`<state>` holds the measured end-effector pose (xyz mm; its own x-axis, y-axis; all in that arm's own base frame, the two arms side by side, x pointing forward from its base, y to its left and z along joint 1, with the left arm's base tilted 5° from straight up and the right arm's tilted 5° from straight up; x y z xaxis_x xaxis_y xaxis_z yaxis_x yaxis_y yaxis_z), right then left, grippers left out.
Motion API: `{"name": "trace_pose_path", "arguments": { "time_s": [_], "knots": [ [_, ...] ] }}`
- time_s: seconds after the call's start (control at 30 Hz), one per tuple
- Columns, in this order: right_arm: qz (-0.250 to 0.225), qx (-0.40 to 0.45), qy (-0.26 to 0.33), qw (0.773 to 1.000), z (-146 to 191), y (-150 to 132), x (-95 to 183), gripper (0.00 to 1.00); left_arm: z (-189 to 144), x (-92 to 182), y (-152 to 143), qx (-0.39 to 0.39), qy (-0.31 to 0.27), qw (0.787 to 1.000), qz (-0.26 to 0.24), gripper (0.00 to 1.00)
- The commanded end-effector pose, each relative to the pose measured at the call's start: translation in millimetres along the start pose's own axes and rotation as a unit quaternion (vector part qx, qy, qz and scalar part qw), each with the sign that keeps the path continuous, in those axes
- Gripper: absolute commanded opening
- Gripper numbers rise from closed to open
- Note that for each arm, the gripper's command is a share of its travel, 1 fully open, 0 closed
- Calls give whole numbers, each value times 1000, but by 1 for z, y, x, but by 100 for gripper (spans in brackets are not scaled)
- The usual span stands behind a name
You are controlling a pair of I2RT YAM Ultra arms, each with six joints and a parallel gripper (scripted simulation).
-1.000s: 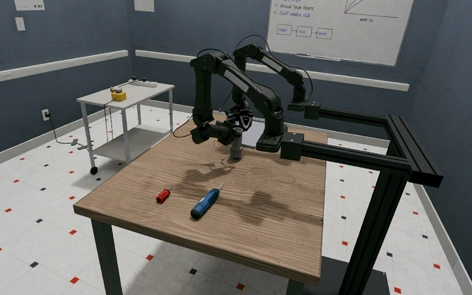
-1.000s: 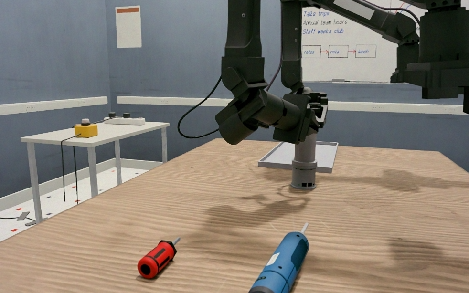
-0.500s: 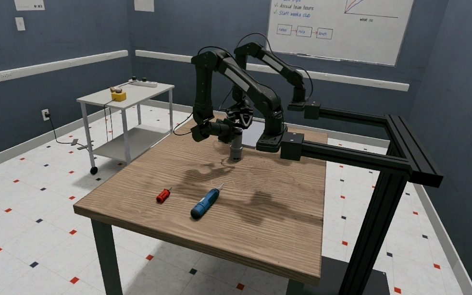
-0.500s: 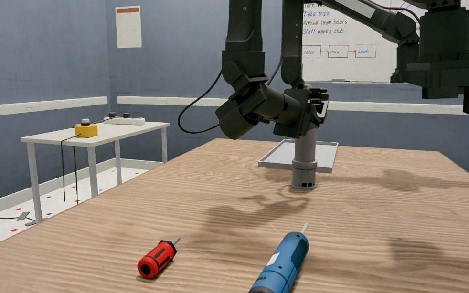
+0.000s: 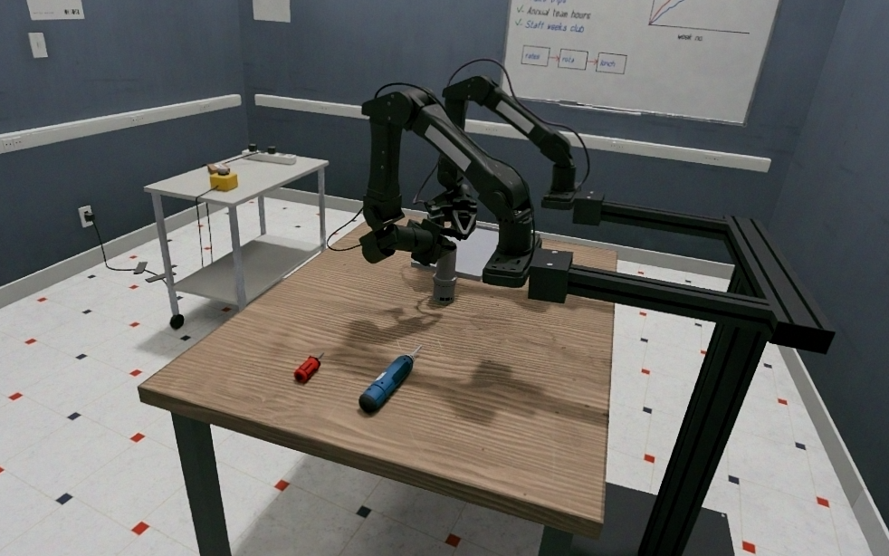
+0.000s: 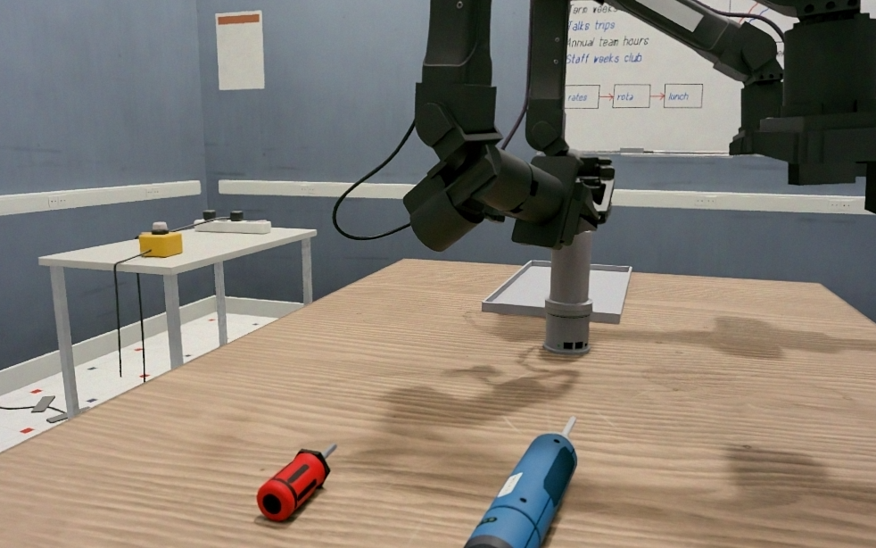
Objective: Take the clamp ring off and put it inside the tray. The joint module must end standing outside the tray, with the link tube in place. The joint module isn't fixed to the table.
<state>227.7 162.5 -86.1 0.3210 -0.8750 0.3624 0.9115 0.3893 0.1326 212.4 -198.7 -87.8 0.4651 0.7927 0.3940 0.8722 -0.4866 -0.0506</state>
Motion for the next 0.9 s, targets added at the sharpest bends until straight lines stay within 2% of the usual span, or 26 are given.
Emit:
{"name": "trace_pose_path", "arguments": {
  "time_s": [0.0,0.87],
  "knots": [
    [8,-10,-1,1000,11,0,3,6,-15,1,-3,14,-11,1000,2,6],
    [14,-13,1,1000,28,-2,7,6,-31,6,-5,13,-11,1000,5,6]
  ]
}}
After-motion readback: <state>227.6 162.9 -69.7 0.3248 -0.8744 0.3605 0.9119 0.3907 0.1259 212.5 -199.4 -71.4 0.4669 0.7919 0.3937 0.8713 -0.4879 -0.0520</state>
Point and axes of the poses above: on each arm, the point where the finger pads meet when closed, its own x axis back along the fingers, its own z axis across the jaws, y = z × x, the point moved 2 cm from there along x, back along the fingers, and after that the axes turned 6 degrees about x, right-handed, at the moved point
